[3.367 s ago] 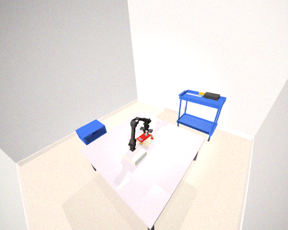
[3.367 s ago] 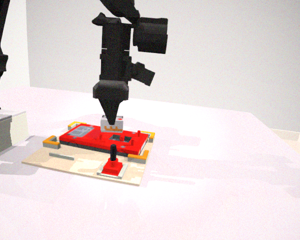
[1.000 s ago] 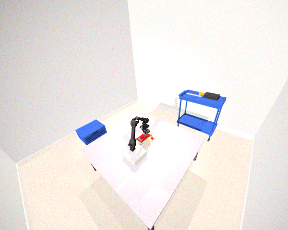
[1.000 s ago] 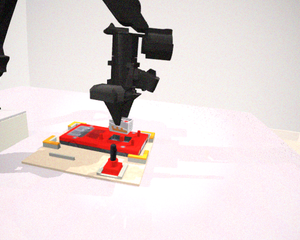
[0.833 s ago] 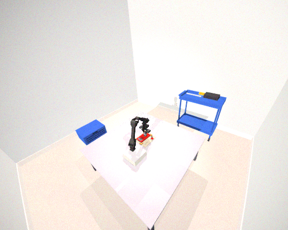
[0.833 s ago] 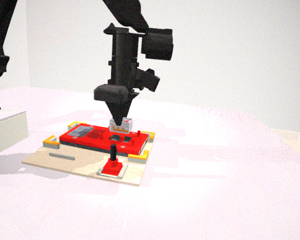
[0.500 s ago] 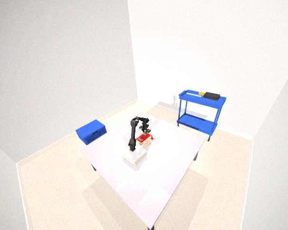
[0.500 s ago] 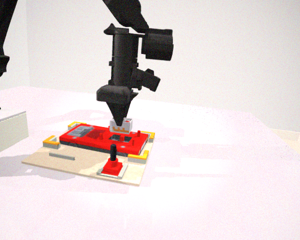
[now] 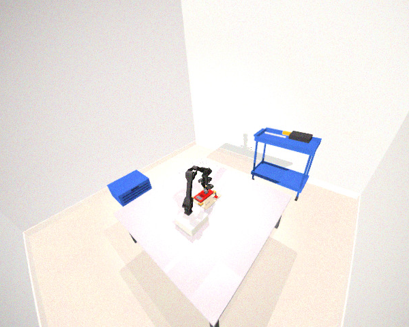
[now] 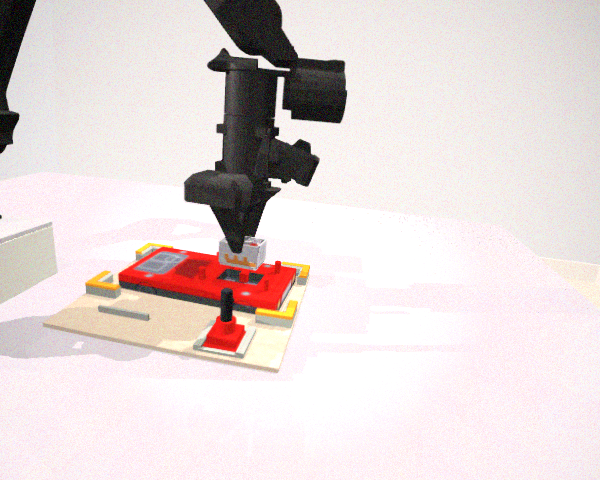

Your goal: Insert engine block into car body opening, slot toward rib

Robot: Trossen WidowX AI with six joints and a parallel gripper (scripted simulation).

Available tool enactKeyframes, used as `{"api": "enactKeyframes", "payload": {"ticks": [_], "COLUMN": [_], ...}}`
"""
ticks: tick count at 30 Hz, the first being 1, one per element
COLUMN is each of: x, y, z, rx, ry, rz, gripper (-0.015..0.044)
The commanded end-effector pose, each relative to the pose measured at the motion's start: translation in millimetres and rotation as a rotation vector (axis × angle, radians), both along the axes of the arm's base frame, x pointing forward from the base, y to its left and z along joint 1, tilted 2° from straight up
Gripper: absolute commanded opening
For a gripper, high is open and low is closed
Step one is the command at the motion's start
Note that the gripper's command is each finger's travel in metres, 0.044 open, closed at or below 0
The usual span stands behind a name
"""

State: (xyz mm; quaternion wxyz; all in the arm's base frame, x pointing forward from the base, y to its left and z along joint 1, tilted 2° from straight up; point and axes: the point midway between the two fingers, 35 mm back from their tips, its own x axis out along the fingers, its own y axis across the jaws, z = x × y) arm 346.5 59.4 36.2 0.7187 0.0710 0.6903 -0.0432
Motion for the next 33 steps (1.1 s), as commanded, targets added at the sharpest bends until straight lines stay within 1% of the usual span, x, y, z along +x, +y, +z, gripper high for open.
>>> {"api": "enactKeyframes", "payload": {"ticks": [1, 5, 16, 33], "x": [-0.2, -0.2, -0.1, -0.1], "y": [-0.5, -0.6, -0.6, -0.6], "z": [-1.4, -2.0, -3.7, -6.1], "rx": [-0.007, -0.008, -0.005, -0.006], "ry": [-0.002, -0.003, 0.0, -0.001], "rz": [0.083, 0.104, 0.023, 0.058], "gripper": [0.0159, 0.0159, 0.0159, 0.0159]}}
